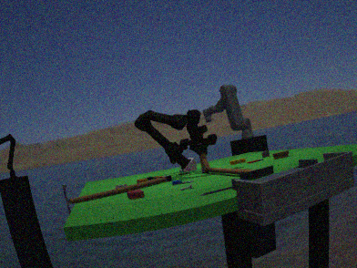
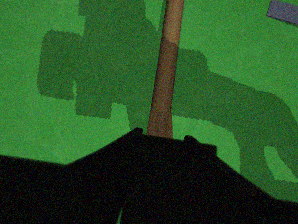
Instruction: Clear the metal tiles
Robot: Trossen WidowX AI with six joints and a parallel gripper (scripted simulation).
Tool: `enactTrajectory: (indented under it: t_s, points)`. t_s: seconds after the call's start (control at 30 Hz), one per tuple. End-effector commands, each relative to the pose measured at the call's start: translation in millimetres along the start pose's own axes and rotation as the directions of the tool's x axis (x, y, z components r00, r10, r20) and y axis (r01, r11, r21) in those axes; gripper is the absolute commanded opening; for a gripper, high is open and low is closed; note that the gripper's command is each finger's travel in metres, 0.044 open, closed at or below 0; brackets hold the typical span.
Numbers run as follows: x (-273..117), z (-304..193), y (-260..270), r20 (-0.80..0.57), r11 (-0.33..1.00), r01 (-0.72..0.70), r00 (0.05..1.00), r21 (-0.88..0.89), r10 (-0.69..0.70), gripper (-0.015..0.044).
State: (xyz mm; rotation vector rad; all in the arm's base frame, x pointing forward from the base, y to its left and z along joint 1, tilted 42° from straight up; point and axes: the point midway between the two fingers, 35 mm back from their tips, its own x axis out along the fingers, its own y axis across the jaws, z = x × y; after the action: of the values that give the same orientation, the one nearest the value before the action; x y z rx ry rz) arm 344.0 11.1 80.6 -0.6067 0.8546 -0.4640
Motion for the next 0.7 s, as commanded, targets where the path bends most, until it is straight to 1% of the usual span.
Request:
enactTrajectory:
  t_s: [0.0,0.23,0.67]
  points:
    - [0.5,0.0,0.6,0.005,1.0,0.0,1.0,0.006,0.0,0.0]
    - [0.6,-0.1,0.6,0.005,1.0,0.0,1.0,0.006,0.0,0.0]
    - [0.5,-0.8,0.3,0.001,1.0,0.0,1.0,0.002,0.0,0.0341]
